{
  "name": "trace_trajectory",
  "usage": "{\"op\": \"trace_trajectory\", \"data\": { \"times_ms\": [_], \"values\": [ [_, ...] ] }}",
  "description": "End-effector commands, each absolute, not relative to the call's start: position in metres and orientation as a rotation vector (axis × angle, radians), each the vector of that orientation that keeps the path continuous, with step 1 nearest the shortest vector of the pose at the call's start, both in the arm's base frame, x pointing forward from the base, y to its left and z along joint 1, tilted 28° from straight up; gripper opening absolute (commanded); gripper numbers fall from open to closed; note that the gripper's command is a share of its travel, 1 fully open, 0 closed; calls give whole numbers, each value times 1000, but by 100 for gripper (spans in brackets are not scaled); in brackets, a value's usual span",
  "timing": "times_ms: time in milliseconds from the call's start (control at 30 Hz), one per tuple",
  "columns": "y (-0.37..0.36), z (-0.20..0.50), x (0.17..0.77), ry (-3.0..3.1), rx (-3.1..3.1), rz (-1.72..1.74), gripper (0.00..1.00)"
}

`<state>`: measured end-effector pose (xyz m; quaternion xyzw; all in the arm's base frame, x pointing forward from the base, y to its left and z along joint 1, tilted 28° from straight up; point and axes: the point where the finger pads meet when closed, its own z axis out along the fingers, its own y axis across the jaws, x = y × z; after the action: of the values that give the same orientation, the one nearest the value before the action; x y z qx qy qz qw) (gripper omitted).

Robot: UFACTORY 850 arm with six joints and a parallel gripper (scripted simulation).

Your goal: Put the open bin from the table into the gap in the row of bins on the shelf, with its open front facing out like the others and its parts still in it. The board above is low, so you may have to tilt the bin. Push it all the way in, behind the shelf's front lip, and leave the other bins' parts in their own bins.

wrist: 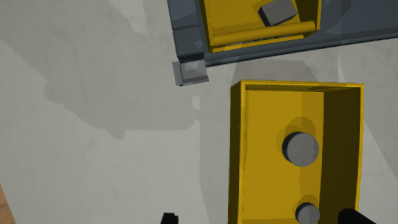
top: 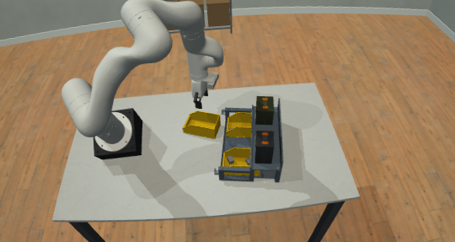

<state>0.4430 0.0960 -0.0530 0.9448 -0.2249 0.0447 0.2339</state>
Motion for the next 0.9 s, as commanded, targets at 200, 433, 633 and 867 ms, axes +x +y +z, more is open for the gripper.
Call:
{"op": "trace_trajectory", "data": {
  "times_ms": [200,433,633,867],
  "values": [
    [100,-46,444,-618,2595,126,100],
    [101,-45,444,-618,2595,126,100],
    [101,-45,444,-618,2595,126,100],
    [103,-40,444,-618,2595,126,100]
  ]
}}
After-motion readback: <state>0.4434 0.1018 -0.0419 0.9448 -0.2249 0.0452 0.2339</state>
